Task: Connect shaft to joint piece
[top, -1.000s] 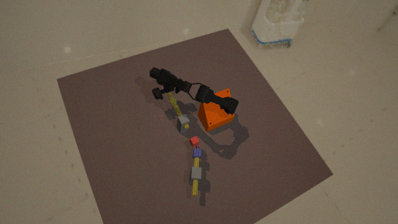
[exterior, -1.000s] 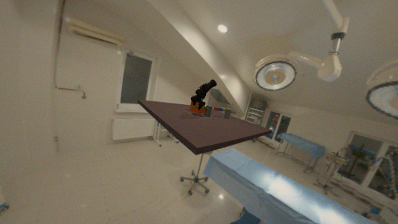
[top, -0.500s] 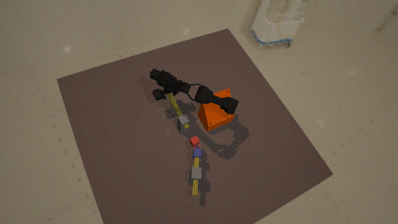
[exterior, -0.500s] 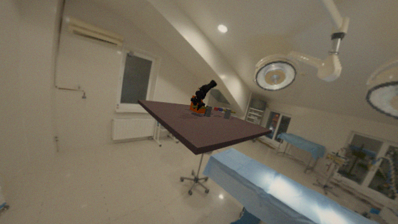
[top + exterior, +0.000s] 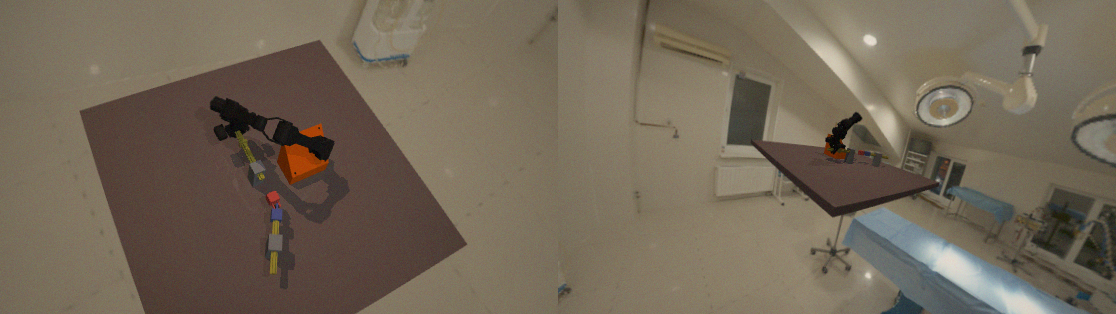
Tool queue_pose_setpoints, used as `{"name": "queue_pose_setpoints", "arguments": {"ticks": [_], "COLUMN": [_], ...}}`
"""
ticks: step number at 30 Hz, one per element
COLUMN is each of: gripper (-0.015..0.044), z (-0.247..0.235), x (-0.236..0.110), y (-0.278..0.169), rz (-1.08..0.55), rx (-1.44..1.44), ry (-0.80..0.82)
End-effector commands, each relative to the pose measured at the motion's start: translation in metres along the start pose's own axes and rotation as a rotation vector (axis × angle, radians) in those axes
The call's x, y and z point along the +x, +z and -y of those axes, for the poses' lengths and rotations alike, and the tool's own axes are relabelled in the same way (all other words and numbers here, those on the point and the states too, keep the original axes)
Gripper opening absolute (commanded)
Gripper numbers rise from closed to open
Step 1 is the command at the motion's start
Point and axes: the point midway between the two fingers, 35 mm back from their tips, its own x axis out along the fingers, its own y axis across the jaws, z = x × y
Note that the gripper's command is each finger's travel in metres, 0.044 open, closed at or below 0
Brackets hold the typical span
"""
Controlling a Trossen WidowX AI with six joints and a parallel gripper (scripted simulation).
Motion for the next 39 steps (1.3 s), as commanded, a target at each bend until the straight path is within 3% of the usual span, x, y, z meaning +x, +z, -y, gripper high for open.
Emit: {"name": "queue_pose_setpoints", "arguments": {"ticks": [1,6,39], "gripper": [0.0095,0.0067,0.0067], "z": [-0.0004,-0.0004,-0.0003], "x": [0.0003,0.0003,0.0000], "y": [-0.0001,-0.0001,0.0000], "rz": [-0.001,-0.001,0.000], "rx": [0.005,0.005,0.000], "ry": [0.003,0.003,0.002]}}
